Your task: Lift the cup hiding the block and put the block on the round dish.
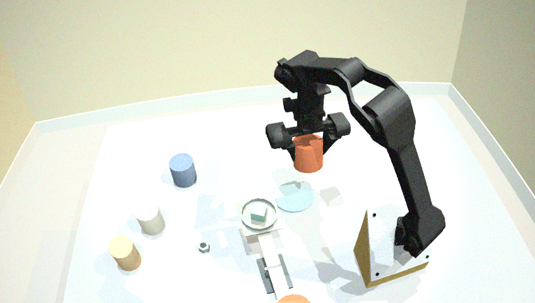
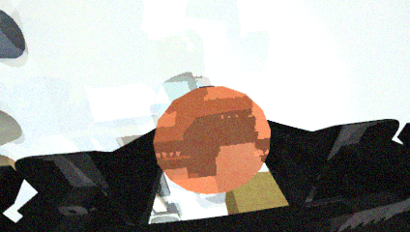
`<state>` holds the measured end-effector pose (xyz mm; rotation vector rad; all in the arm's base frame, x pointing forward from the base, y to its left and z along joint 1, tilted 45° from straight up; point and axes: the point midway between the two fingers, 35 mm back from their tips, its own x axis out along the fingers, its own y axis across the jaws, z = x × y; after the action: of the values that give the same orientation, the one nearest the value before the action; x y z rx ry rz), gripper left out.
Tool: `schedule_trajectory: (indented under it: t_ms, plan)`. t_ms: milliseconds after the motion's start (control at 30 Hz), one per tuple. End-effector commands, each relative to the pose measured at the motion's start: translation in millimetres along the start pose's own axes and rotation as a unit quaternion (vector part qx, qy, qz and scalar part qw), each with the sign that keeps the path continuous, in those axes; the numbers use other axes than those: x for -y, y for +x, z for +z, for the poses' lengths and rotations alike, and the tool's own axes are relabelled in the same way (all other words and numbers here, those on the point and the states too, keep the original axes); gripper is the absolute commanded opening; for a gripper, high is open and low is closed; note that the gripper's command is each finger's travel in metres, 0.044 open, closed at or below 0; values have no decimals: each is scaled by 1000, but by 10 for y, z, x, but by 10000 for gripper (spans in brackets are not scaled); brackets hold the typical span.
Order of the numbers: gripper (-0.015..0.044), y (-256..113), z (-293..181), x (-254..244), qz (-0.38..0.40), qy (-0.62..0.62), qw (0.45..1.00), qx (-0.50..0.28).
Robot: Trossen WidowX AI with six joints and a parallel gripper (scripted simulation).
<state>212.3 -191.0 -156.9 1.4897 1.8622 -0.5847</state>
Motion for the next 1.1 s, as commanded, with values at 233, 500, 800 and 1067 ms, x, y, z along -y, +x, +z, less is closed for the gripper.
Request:
schedule_trajectory:
  t_ms: [233,500,800,1067]
  plan:
    - [0,403,112,702,-3,-3,1000,-5]
    - [0,774,105,703,-3,-3,1000,-6]
    - [0,837,105,702,-3,-3,1000,-6]
    - [0,971,102,702,-3,-3,1000,-6]
